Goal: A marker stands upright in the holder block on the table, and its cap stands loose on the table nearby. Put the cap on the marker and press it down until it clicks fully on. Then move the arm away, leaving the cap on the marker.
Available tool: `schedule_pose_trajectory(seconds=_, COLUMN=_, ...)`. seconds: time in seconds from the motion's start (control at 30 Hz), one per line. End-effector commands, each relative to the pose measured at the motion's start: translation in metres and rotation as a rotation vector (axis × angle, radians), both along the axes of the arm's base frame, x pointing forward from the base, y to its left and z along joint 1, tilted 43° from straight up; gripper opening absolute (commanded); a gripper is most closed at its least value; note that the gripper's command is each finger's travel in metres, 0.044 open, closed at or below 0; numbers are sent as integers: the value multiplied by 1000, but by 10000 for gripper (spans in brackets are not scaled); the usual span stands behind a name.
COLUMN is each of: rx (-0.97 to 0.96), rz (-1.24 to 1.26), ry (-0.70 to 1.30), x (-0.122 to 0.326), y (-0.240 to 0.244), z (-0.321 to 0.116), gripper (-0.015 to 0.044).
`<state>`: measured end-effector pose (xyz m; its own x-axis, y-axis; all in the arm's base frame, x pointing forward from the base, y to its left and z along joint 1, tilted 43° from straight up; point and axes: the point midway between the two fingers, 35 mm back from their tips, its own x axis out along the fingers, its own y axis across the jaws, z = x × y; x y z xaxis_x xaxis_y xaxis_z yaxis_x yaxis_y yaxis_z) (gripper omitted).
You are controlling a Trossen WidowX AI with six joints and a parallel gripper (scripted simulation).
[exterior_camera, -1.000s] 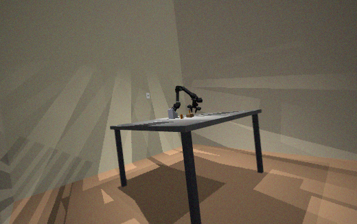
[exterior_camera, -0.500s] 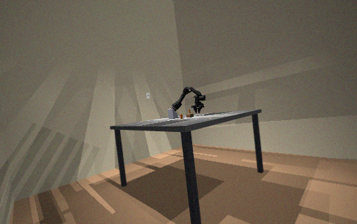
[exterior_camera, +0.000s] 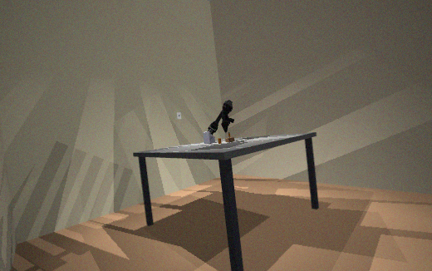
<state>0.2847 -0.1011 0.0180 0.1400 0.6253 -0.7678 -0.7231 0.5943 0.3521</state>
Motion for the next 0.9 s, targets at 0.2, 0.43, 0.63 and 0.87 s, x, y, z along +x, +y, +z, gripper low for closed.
schedule_pose_trajectory(seconds=0.2, rx=69, rz=-113, ry=82, x=-37, y=-51, z=-44, gripper=243)
schedule_pose_trajectory(seconds=0.43, rx=70, rz=-113, ry=82, x=-31, y=-31, z=-64, gripper=243)
schedule_pose_trajectory(seconds=0.63, rx=70, rz=-113, ry=81, x=-30, y=-23, z=-74, gripper=243)
schedule_pose_trajectory(seconds=0.87, rx=70, rz=-113, ry=81, x=-28, y=-16, z=-82, gripper=243)
